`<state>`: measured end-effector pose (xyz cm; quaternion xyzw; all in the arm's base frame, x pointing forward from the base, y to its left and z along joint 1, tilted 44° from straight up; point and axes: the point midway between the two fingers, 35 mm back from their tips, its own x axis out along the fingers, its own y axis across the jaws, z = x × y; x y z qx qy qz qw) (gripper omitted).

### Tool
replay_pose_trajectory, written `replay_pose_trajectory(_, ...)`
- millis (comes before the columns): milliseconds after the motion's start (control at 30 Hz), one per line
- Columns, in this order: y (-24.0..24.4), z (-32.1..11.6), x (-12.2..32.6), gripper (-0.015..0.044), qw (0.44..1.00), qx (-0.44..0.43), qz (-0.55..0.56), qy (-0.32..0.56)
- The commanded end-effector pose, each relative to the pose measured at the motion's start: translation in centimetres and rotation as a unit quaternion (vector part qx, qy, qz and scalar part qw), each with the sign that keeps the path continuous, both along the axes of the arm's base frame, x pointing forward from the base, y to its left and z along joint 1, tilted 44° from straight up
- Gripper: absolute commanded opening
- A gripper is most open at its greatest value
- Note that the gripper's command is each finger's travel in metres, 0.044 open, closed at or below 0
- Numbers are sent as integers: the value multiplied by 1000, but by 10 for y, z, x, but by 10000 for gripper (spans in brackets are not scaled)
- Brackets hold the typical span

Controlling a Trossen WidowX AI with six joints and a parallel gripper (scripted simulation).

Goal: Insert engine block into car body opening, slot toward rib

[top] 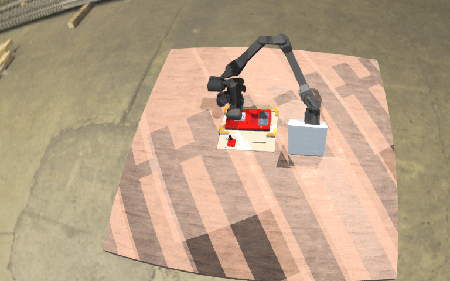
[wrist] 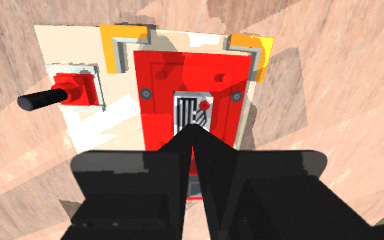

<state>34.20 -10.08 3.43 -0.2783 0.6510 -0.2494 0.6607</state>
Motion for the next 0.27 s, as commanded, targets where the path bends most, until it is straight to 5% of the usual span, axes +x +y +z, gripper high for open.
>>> replay_pose_trajectory(0, 0, 1, 0, 0, 1000, -2, -1, -1)
replay_pose_trajectory(233, 0, 1, 0, 26, 1000, -2, -1, -1)
